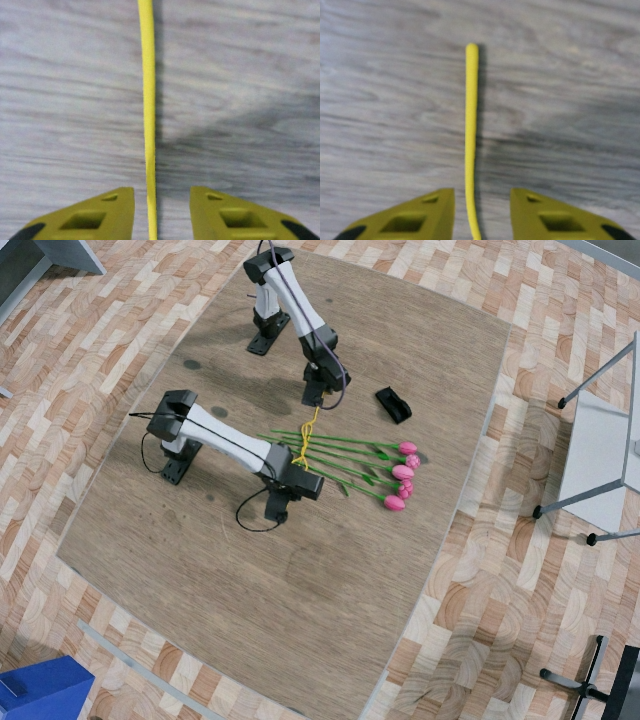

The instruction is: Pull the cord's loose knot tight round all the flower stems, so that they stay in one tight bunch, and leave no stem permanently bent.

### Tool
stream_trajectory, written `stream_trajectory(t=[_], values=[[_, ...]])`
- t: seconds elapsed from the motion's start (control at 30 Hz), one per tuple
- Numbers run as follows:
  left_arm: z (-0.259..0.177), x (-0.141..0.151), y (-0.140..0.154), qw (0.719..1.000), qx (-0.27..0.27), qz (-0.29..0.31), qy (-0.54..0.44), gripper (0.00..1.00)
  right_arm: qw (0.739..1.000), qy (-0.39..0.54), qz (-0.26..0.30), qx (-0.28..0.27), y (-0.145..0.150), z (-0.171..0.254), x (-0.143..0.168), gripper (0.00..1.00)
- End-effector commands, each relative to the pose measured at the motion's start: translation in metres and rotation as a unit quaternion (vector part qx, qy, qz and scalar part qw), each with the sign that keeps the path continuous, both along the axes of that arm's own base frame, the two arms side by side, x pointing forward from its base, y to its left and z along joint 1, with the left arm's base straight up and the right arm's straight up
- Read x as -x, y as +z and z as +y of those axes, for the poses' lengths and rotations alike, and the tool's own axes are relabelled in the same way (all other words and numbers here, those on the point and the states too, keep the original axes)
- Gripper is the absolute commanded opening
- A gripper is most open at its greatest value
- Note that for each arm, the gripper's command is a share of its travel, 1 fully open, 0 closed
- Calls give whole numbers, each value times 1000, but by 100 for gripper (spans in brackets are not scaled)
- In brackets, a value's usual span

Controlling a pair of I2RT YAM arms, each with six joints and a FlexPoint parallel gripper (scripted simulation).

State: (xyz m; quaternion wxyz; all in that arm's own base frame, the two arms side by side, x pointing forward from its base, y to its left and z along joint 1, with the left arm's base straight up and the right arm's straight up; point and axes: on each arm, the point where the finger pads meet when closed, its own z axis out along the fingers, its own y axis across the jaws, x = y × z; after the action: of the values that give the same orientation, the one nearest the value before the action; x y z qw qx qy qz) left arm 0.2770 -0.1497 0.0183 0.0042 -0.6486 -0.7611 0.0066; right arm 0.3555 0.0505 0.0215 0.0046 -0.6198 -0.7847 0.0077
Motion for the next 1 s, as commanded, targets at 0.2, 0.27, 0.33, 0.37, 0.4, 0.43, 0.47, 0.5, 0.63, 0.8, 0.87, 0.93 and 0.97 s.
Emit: stream_trajectory(t=[0.2, 0.27, 0.33, 0.37, 0.4, 0.43, 0.47, 0.5, 0.63, 0.8, 0.87, 0.93, 0.97], values=[[1, -4, -15, 1000, -3, -6, -3, 28, 1000, -5, -11, -5, -9, 3, -12, 28], [3, -5, -19, 1000, -3, -5, -4, 28, 1000, -5, -12, -6, -12, 3, -13, 28], [2, -8, -19, 1000, -2, -8, -4, 28, 1000, -5, -8, -5, -17, 2, -10, 28], [2, -8, -19, 1000, -2, -8, -4, 28, 1000, -5, -8, -5, -17, 2, -10, 28], [2, -8, -19, 1000, -2, -8, -4, 28, 1000, -5, -8, -5, -17, 2, -10, 28], [2, -10, -18, 1000, -2, -8, -4, 28, 1000, -5, -4, -4, -20, 2, -8, 28], [2, -9, -18, 1000, -3, -5, -4, 28, 1000, -5, -2, -4, -23, 2, -7, 28], [2, -10, -18, 1000, -3, -5, -4, 28, 1000, -5, -1, -4, -25, 2, -7, 28], [2, -6, -14, 1000, -1, -9, -3, 28, 1000, -5, -1, -4, -24, 2, -11, 28], [1, -8, -15, 1000, 1, -14, -3, 5, 1000, -4, -12, -6, -19, 3, -10, 28], [1, -8, -15, 1000, 1, -14, -2, 0, 1000, -4, -12, -5, -19, 3, -9, 13], [1, -7, -15, 1000, 1, -14, -2, 0, 1000, -4, -12, -4, -19, 2, -9, 11], [1, -7, -15, 1000, 1, -14, -2, 0, 1000, -4, -12, -4, -19, 2, -9, 11]])
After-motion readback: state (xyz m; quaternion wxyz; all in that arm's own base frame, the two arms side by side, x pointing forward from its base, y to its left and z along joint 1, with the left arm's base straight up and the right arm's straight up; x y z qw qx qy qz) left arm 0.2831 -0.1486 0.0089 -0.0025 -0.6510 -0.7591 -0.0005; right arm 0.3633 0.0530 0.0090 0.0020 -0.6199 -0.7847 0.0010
